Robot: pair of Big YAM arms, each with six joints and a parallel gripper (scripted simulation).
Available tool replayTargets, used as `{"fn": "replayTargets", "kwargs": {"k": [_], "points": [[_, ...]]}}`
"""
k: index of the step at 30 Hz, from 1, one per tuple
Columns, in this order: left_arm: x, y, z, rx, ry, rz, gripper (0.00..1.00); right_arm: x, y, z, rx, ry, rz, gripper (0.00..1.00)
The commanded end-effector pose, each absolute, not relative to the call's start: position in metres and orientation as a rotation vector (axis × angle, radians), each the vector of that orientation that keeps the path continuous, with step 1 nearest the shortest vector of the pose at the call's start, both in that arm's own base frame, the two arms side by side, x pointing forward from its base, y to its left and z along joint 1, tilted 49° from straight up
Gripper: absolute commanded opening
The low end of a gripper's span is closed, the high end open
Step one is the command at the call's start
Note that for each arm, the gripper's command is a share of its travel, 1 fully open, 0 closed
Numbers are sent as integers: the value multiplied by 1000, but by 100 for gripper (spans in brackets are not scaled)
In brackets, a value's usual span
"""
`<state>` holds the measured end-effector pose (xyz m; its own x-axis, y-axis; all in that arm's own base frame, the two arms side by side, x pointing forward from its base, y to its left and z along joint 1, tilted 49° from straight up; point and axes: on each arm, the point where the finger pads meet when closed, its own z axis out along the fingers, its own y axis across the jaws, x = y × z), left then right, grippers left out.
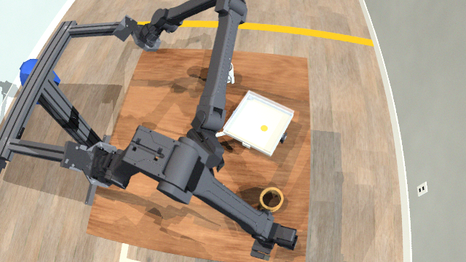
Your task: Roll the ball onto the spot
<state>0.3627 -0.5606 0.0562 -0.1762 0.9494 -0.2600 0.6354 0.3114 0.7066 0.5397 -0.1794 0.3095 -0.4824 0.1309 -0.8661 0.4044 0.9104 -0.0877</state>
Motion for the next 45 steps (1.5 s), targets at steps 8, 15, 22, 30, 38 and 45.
{"fn": "replayTargets", "kwargs": {"k": [8, 15, 22, 30, 38, 45], "points": [[362, -570, 67, 1390, 1890, 569, 100, 492, -268, 368, 538, 1902, -442, 100], [362, -570, 67, 1390, 1890, 569, 100, 430, -348, 403, 682, 1778, -557, 100], [362, -570, 67, 1390, 1890, 569, 100, 358, -410, 436, 802, 1653, -677, 100], [362, -570, 67, 1390, 1890, 569, 100, 258, -463, 475, 924, 1497, -835, 100], [362, -570, 67, 1390, 1890, 569, 100, 143, -491, 517, 1029, 1326, -1020, 100], [362, -570, 67, 1390, 1890, 569, 100, 80, -493, 540, 1075, 1233, -1126, 100]]}}
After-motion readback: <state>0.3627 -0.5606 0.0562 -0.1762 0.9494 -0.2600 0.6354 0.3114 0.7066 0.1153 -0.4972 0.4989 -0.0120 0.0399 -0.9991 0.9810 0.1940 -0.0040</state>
